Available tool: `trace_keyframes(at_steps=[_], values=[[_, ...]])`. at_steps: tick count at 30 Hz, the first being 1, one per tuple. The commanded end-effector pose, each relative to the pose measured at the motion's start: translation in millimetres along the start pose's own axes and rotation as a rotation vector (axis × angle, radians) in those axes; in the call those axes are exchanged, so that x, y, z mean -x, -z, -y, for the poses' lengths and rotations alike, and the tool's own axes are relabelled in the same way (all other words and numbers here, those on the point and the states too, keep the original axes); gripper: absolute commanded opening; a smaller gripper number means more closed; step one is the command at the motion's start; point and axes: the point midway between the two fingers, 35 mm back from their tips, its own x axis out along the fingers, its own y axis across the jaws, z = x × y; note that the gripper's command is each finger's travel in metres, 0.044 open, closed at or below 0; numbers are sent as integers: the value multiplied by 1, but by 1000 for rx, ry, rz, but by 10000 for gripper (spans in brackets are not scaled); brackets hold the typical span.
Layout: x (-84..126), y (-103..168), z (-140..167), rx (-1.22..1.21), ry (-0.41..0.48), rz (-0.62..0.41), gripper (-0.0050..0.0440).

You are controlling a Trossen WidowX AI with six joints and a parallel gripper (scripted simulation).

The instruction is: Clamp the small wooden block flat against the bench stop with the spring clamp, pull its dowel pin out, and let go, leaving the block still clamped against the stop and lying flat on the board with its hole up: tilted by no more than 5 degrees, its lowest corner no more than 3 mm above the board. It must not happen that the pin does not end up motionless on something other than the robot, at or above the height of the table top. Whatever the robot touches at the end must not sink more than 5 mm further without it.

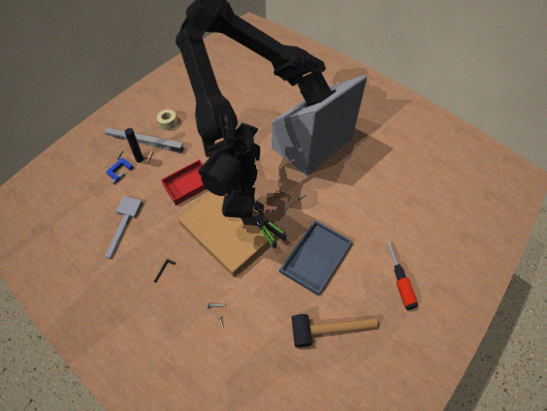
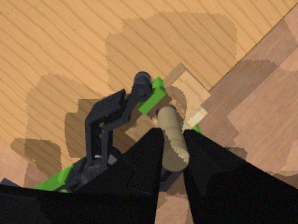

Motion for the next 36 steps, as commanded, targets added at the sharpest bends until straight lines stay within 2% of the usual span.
trace_keyframes(at_steps=[1,36], values=[[1,0,0,-6,-2,-2,0],[5,0,0,-6,-2,-2,0]])
